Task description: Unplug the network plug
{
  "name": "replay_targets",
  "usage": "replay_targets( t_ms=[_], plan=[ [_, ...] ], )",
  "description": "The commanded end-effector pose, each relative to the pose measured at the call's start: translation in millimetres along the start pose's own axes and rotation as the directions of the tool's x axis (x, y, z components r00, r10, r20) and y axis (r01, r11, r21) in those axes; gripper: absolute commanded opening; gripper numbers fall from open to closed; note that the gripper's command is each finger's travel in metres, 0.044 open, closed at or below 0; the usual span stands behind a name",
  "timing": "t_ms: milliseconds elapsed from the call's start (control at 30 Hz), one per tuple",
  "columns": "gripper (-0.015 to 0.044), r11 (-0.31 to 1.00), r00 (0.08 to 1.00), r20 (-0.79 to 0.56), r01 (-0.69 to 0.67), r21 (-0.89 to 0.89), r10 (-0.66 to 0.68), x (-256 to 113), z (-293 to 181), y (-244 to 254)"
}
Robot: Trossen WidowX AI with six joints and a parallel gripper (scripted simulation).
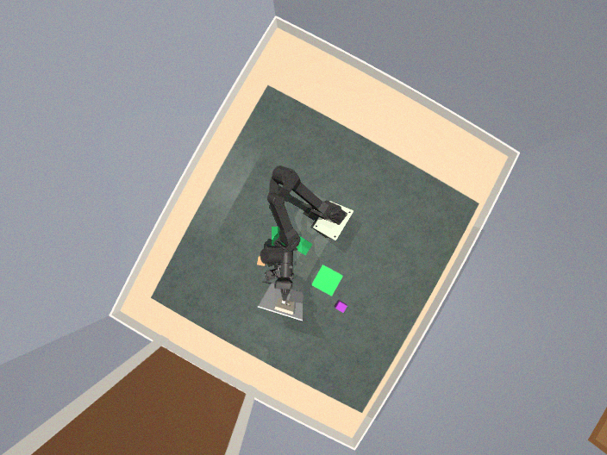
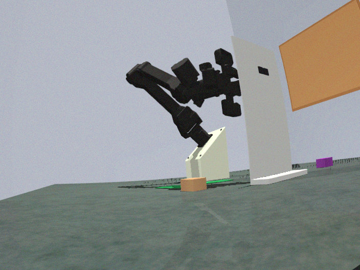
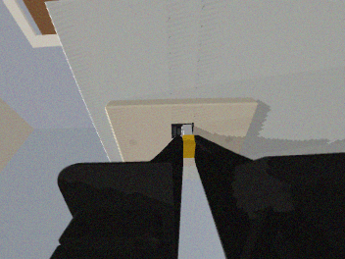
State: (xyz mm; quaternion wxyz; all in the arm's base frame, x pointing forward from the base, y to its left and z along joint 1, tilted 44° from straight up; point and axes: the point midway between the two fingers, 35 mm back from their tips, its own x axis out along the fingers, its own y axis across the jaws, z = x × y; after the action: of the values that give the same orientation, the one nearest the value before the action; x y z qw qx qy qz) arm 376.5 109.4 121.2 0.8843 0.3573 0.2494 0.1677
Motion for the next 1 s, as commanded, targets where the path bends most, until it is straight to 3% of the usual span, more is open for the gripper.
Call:
replay_targets(
  t_ms=[0, 967],
  plan=[
    [0.0, 1.0, 1.0, 0.002, 0.002, 0.006, -0.002, -4, -1, 0],
    [0.0, 1.0, 1.0, 0.001, 0.003, 0.006, -0.003, -18, -6, 0]
  ],
)
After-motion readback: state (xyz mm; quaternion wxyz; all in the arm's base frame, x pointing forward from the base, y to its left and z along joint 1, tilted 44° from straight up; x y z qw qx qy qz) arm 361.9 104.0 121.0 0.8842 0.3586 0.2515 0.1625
